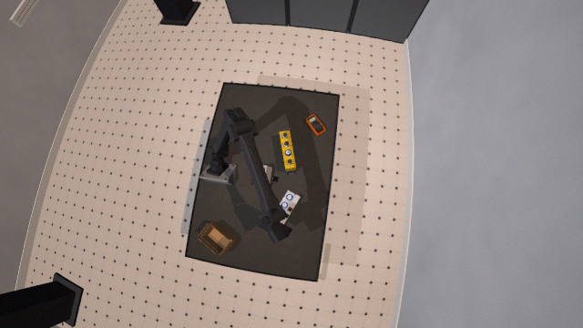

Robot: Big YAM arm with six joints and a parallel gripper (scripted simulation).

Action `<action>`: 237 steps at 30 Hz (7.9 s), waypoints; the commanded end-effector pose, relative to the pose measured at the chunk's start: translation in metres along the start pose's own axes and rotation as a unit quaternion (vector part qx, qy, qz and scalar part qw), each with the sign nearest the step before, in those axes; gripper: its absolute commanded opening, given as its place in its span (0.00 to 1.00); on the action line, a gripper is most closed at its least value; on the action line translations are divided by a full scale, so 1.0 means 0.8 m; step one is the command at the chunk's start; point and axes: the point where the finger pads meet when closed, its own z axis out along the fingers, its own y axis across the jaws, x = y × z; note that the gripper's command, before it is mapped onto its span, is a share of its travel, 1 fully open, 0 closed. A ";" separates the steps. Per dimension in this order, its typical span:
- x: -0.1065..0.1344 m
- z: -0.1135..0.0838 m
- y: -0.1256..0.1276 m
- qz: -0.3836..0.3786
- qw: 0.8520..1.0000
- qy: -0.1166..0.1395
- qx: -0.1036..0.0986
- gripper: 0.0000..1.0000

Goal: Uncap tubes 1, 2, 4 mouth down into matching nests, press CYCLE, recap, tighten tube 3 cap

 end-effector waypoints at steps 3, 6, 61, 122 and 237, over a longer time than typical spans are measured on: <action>0.014 0.004 0.024 -0.057 0.998 0.014 -0.004 0.00; 0.032 0.010 0.040 -0.175 0.985 0.006 0.000 0.00; 0.263 0.055 0.247 -0.254 0.967 0.002 -0.003 0.00; 0.282 0.102 0.241 -0.249 0.968 0.017 -0.010 0.00; 0.282 0.112 0.242 -0.249 0.968 0.017 -0.010 0.00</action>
